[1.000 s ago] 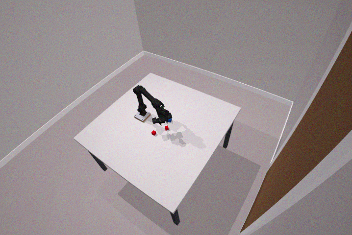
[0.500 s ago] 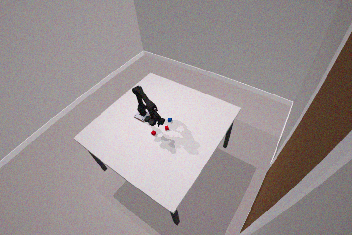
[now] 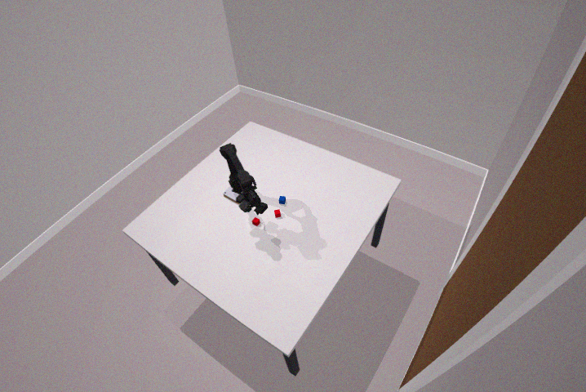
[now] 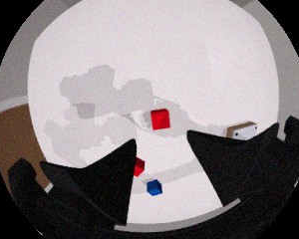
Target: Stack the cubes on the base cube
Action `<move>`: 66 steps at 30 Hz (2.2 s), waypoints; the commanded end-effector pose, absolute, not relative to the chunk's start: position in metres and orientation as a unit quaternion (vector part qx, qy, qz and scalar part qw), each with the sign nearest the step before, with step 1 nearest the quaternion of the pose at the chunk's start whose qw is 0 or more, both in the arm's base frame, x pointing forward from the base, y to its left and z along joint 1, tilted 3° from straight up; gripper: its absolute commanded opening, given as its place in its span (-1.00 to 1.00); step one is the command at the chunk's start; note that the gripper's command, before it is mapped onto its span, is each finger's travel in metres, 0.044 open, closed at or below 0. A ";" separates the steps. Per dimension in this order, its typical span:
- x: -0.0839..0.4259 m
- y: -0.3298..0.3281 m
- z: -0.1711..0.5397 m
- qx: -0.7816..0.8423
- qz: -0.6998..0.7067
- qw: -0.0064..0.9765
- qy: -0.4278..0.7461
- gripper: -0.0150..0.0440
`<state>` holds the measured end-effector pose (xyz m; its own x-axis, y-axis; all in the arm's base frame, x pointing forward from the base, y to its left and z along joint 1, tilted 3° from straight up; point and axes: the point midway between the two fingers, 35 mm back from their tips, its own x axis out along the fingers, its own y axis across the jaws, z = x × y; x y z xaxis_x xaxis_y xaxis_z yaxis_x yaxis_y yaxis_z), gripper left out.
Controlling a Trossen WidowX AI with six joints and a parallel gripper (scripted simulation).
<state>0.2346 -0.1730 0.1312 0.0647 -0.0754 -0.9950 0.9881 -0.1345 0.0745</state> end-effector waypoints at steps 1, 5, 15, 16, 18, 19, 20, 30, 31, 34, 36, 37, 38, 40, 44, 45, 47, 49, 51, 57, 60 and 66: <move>0.232 -0.172 0.103 0.533 -0.535 0.488 0.437 0.41; 0.232 -0.172 0.084 0.533 -0.535 0.488 0.437 0.41; 0.233 -0.173 0.069 0.533 -0.535 0.488 0.437 0.41; 0.233 -0.173 0.068 0.533 -0.535 0.488 0.437 0.41; 0.233 -0.173 0.065 0.533 -0.535 0.488 0.437 0.41; 0.233 -0.173 0.064 0.533 -0.535 0.488 0.437 0.41; 0.233 -0.173 0.062 0.533 -0.535 0.488 0.437 0.41; 0.234 -0.174 0.046 0.533 -0.535 0.488 0.437 0.41; 0.234 -0.174 0.044 0.533 -0.535 0.488 0.437 0.41; 0.234 -0.174 0.039 0.533 -0.535 0.488 0.437 0.41; 0.234 -0.174 0.037 0.533 -0.535 0.488 0.437 0.41; 0.234 -0.174 0.037 0.533 -0.535 0.488 0.437 0.41; 0.234 -0.174 0.037 0.533 -0.535 0.488 0.437 0.32; 0.234 -0.174 0.037 0.533 -0.535 0.488 0.437 0.14; 0.234 -0.174 0.037 0.533 -0.535 0.488 0.437 -0.14; 0.234 -0.174 0.037 0.533 -0.535 0.488 0.437 -0.14; 0.234 -0.174 0.037 0.533 -0.535 0.489 0.437 -0.14; 0.236 -0.176 0.038 0.533 -0.534 0.493 0.434 -0.14; 0.239 -0.178 0.039 0.532 -0.533 0.499 0.430 -0.14; 0.247 -0.183 0.044 0.530 -0.529 0.513 0.420 -0.14; 0.247 -0.183 0.047 0.530 -0.529 0.512 0.420 -0.14; 0.247 -0.182 0.052 0.530 -0.529 0.511 0.421 -0.14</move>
<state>0.2446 -0.1806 0.0476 0.0807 -0.0869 -0.9929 0.9879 -0.1257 0.0913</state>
